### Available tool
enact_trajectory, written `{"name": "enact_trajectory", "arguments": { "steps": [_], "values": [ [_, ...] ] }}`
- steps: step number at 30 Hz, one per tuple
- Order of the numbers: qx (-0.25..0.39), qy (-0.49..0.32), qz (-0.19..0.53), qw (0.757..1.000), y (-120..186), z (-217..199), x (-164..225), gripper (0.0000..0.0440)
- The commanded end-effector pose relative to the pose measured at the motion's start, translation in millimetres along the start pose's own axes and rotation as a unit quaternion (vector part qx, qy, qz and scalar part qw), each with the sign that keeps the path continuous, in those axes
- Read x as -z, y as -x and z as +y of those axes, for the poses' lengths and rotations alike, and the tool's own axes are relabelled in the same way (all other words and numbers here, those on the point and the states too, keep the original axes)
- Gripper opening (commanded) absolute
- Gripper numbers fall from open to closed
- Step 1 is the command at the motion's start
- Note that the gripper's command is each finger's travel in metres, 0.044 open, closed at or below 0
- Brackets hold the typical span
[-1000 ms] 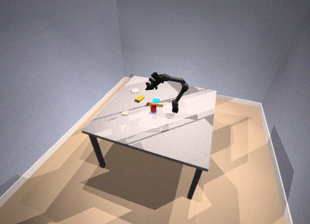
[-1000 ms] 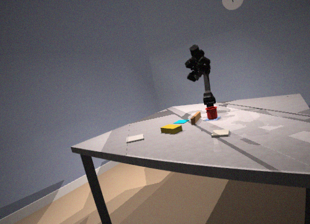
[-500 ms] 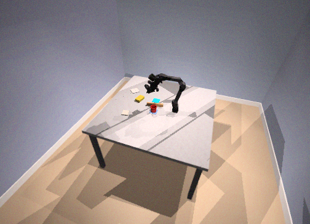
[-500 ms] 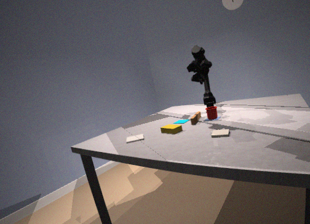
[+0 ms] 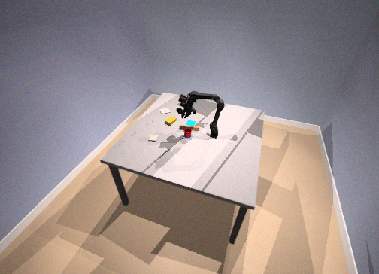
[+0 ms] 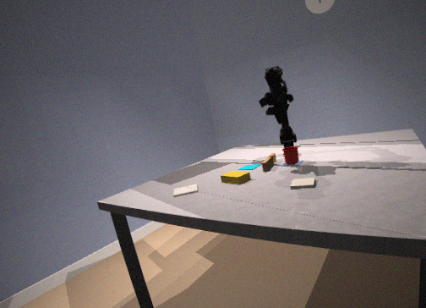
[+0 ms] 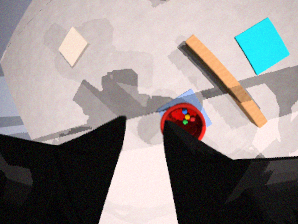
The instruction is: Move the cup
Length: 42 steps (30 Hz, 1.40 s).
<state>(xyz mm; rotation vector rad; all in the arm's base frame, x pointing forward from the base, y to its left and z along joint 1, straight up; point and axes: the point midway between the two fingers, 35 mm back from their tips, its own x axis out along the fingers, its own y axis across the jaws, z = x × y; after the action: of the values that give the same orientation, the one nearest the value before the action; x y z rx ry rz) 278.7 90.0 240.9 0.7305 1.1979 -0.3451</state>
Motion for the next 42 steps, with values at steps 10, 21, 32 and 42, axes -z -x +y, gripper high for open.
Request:
{"name": "enact_trajectory", "arguments": {
  "steps": [10, 21, 32, 42],
  "values": [
    [0.095, -0.017, 0.046, 0.994, -19.3, -24.2, 13.3, 0.0147],
    [0.164, -0.034, 0.072, 0.983, -34.0, -42.4, 22.6, 0.0155],
    [0.211, -0.047, 0.080, 0.973, -55.9, -56.5, 29.9, 0.0162],
    [0.243, -0.052, 0.083, 0.965, -79.1, -68.7, 36.9, 0.0176]
  ]
}}
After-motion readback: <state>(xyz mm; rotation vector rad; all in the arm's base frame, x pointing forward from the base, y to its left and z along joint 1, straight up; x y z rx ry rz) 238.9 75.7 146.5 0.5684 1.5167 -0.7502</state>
